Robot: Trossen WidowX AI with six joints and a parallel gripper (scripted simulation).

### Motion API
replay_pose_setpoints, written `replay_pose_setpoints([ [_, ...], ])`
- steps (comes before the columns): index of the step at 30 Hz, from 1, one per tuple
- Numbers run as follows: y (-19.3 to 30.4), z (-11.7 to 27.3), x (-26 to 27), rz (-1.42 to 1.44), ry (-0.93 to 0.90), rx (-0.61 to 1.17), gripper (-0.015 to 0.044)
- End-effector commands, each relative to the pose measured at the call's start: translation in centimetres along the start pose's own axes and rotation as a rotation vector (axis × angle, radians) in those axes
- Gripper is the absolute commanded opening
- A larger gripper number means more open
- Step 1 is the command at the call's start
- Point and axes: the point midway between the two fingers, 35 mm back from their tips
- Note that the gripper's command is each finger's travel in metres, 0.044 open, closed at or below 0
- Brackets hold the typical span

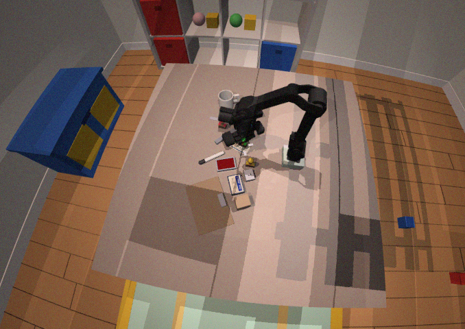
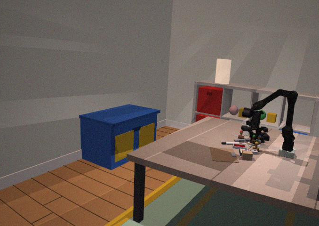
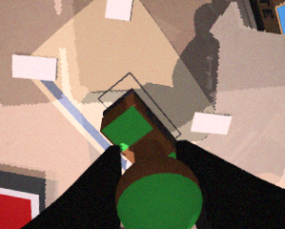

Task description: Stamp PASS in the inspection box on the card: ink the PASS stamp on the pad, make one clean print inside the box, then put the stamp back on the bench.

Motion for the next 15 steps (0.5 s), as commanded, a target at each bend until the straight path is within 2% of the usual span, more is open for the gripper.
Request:
replay_pose_setpoints([
  [1, 0.02, -0.23, 0.04, -0.003, -0.003, 0.0, 0.0],
  [15, 0.08, -1.15, -0.04, -0.003, -0.003, 0.0, 0.0],
])
Point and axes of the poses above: the point midway between the two fingers, 35 mm back from their tips, its own z axis back along the fingers, its own x axis across the jaws, y = z × x, and after that the axes turned 1 degree about z, right-handed
